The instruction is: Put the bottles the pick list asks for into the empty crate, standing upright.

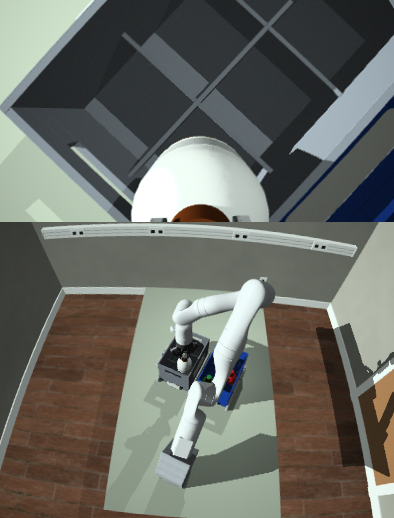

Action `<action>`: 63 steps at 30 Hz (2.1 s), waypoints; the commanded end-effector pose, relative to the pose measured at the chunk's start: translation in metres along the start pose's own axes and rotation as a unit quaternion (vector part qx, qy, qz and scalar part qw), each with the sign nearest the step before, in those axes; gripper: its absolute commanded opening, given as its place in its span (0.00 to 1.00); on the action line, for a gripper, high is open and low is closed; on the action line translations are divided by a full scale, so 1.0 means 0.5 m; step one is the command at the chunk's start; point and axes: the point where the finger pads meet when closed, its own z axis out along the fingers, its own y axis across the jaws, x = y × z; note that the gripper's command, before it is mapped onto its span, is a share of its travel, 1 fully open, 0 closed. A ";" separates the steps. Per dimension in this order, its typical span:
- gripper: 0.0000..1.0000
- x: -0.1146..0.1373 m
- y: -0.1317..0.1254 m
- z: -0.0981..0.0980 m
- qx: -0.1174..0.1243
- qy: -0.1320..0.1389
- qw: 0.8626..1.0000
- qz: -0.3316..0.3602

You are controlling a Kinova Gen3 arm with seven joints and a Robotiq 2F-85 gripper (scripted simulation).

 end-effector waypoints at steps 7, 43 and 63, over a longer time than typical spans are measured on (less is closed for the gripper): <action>0.10 0.001 0.000 0.013 0.000 0.001 1.000 0.000; 0.10 0.001 0.000 0.077 0.000 0.001 1.000 0.000; 0.10 0.001 0.000 0.113 0.000 0.001 1.000 0.000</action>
